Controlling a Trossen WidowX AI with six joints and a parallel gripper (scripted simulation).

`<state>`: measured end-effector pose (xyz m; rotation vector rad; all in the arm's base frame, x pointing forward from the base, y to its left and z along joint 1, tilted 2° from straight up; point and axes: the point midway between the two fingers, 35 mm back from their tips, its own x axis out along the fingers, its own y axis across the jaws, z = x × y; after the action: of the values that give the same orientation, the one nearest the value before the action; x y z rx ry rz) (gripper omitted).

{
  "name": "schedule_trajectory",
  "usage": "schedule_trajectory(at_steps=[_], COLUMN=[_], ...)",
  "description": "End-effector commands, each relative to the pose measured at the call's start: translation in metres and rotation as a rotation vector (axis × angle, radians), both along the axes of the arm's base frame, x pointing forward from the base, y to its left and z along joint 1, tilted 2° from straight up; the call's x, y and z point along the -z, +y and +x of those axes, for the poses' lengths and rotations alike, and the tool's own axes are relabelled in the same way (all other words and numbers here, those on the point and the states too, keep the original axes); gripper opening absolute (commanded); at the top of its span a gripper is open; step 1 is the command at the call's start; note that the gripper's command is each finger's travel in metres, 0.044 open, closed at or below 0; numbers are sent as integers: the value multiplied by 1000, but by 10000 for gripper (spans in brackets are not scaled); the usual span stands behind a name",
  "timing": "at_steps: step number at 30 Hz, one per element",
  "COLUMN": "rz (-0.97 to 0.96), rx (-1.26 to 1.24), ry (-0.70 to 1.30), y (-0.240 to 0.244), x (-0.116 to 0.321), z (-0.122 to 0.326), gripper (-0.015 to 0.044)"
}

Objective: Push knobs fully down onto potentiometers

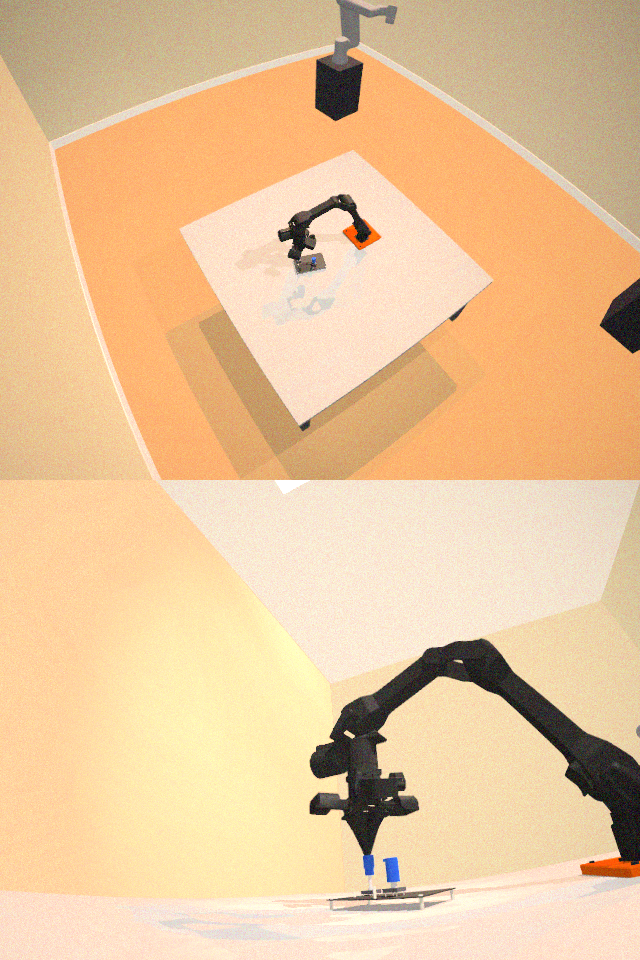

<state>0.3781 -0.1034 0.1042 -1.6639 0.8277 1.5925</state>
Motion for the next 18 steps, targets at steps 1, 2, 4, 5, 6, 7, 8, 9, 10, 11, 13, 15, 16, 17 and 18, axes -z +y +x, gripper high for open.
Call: schedule_trajectory(at_steps=[1, 2, 4, 5, 6, 7, 8, 9, 10, 11, 13, 15, 16, 17, 18], rz=[4, 4, 4, 4, 4, 4, 4, 4, 4, 4, 4, 4, 4, 4, 4], rx=[-4, -4, -4, -4, -4, -4, -4, -4, -4, -4, -4, -4, -4, -4, -4], ry=[26, 26, 26, 26, 26, 26, 26, 26, 26, 26, 26, 26, 26, 26, 26], y=[-1, -1, -1, -1, -1, -1, -1, -1, -1, -1, -1, -1, -1, -1, -1], x=[20, 21, 23, 24, 25, 25, 25, 25, 25, 25, 25, 26, 27, 28, 29], z=[2, 2, 2, 2, 2, 2, 2, 2, 2, 2, 2, 2, 2, 2, 2], gripper=[0, 0, 0, 0, 0, 0, 0, 0, 0, 0, 0, 0, 0, 0, 0])
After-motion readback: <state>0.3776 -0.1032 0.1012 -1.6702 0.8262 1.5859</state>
